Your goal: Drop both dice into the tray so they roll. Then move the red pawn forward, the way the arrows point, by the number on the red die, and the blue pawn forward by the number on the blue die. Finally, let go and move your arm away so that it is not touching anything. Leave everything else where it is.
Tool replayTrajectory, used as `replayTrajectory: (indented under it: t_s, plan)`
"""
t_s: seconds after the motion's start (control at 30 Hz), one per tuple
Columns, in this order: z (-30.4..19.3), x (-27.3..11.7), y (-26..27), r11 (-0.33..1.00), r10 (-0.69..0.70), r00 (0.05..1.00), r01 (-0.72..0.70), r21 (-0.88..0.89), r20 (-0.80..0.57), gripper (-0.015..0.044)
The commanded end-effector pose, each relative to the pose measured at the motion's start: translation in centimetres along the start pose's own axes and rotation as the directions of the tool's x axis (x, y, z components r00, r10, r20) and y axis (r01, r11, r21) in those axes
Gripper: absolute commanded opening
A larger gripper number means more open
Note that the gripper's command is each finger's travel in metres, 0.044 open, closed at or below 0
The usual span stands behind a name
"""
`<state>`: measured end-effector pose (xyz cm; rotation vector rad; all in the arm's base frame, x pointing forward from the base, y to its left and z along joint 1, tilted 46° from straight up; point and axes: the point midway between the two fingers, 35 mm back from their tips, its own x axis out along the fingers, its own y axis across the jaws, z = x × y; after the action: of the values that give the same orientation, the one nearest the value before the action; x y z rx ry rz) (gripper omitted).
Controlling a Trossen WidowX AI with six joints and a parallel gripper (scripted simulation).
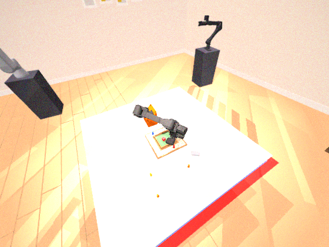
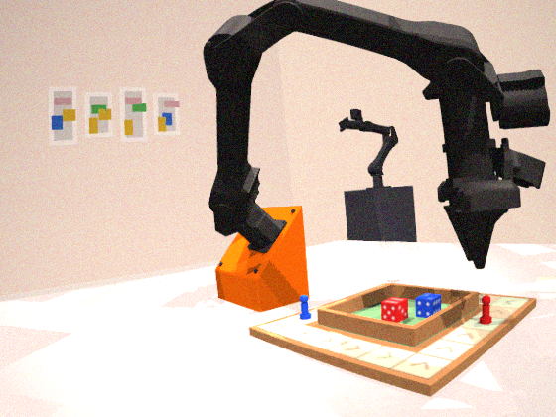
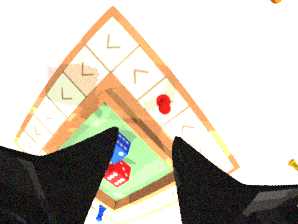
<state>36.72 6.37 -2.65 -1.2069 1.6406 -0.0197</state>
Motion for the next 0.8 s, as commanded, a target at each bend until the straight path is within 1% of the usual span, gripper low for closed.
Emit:
replayTrajectory:
  t_s: [0.0, 0.23, 0.33, 0.77]
  plan:
    - [0.9, 0.4, -1.3, 0.98, -0.022, 1.0, 0.023, 0.197, -0.004, 0.02]
    - [1.0, 0.6, -1.4, 0.98, -0.022, 1.0, 0.023, 0.197, -0.004, 0.02]
    - [1.0, 1.8, -1.4, 0.98, -0.023, 1.0, 0.023, 0.197, -0.004, 0.02]
    - [1.0, 3.5, -1.5, 0.98, -0.023, 1.0, 0.023, 0.197, -0.004, 0.02]
